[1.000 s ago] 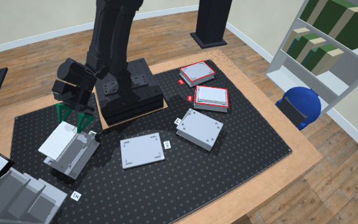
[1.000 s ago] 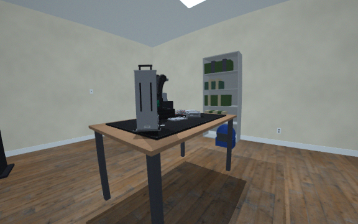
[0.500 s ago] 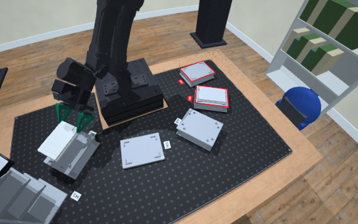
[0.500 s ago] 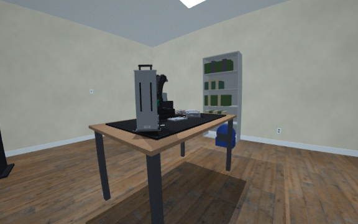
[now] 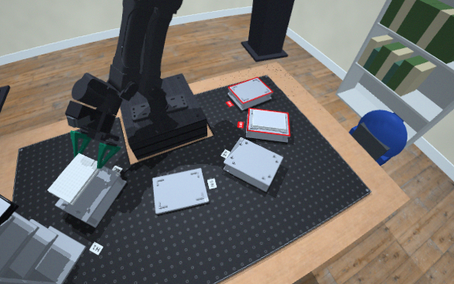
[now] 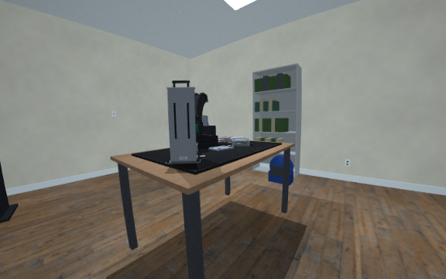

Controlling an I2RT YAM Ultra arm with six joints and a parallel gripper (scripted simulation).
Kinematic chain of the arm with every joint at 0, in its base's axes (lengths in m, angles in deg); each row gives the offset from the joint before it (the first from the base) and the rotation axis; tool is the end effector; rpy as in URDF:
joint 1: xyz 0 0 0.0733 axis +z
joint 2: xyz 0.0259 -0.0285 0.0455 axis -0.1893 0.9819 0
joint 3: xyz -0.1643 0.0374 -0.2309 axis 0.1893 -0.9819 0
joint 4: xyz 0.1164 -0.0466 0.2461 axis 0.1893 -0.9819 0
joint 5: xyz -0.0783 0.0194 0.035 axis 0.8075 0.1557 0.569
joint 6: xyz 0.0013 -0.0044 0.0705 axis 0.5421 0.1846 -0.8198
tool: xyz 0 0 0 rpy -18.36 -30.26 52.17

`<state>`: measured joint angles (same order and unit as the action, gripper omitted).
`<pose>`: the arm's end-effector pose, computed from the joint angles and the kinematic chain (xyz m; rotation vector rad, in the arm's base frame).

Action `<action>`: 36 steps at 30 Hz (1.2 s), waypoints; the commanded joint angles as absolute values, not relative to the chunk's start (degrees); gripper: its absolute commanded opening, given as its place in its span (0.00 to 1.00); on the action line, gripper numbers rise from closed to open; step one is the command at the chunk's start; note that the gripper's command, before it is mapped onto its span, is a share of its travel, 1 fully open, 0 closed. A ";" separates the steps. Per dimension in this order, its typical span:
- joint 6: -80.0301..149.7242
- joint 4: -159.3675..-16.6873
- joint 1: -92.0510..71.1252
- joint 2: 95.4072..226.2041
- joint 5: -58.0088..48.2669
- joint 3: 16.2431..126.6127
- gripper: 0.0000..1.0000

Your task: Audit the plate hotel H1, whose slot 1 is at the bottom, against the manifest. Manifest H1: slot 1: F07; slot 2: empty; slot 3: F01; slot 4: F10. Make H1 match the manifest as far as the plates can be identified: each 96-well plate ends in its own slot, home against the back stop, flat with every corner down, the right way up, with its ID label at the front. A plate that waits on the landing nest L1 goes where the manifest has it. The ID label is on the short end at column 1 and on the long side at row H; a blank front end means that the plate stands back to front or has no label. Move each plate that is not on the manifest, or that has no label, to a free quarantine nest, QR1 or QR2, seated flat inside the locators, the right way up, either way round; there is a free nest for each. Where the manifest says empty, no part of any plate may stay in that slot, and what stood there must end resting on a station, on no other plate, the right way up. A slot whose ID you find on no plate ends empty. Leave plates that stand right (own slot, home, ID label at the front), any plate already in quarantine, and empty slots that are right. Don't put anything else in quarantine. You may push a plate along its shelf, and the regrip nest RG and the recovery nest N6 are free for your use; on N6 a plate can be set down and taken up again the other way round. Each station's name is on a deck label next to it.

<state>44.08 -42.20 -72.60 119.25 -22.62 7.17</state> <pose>0.1075 -0.1595 0.1138 0.7458 1.9502 -0.4321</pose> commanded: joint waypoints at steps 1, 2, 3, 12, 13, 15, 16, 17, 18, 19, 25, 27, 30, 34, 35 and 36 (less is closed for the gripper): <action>44.18 -41.50 -72.65 119.20 -22.94 7.40 0.86; 44.18 -41.49 -72.65 119.21 -22.94 7.40 0.86; 44.18 -41.48 -72.65 119.21 -22.94 7.40 0.86; 44.18 -41.42 -72.65 119.26 -22.94 7.38 0.86; 44.18 -41.42 -72.65 119.26 -22.94 7.38 0.86; 44.18 -41.41 -72.65 119.26 -22.94 7.38 0.86; 44.11 -41.09 -72.52 119.71 -22.82 7.53 0.86; 44.04 -40.75 -72.38 120.18 -22.70 7.69 0.86; 43.97 -40.51 -72.24 120.56 -22.58 7.86 0.86; 43.90 -40.34 -72.11 120.90 -22.46 8.04 0.86; 43.52 -40.13 -71.35 122.27 -21.80 9.33 0.86; 43.40 -40.11 -71.11 122.69 -21.59 9.76 0.86; 43.28 -39.95 -70.88 123.21 -21.38 10.17 0.86; 43.10 -39.49 -70.53 124.18 -21.08 10.72 0.86; 43.05 -39.36 -70.42 124.48 -20.98 10.91 0.86; 42.99 -39.25 -70.30 124.77 -20.88 11.11 0.86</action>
<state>43.29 -40.96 -70.40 124.63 -20.98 10.10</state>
